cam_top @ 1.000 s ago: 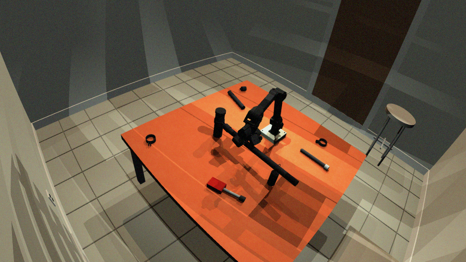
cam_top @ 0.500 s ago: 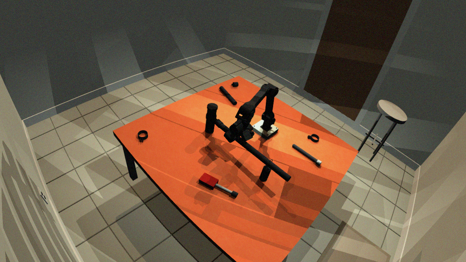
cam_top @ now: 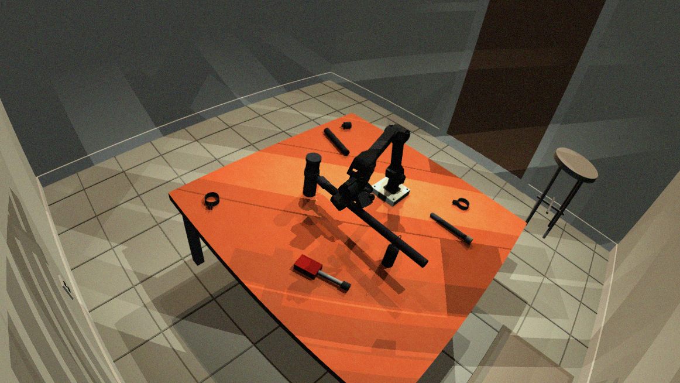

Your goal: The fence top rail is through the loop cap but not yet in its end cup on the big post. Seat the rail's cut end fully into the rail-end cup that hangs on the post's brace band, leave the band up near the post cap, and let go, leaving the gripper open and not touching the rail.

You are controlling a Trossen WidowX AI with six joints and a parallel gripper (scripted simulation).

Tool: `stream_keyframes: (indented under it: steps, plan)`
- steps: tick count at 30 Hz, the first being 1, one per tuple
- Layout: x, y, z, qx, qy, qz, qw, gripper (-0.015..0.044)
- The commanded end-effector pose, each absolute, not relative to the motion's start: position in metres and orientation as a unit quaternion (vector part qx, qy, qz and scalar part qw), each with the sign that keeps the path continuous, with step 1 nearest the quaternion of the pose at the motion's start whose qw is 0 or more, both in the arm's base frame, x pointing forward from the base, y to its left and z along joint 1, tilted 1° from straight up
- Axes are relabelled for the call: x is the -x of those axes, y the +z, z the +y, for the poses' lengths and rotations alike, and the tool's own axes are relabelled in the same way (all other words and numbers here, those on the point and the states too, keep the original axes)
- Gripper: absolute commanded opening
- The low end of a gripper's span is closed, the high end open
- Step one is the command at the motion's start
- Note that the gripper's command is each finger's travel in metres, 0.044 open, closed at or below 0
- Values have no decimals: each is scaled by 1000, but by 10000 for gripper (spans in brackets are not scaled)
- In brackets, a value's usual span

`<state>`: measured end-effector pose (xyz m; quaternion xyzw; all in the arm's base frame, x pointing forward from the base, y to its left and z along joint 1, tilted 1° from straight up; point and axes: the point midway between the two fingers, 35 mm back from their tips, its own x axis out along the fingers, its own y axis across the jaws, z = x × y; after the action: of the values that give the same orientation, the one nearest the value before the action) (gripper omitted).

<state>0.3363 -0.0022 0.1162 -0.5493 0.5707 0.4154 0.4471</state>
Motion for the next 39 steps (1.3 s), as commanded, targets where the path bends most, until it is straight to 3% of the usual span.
stream_keyframes:
  steps: [1,39]
  plan:
    - [-337,120,-2,553,412,572,445,0]
    - [-336,119,-7,551,413,573,444,0]
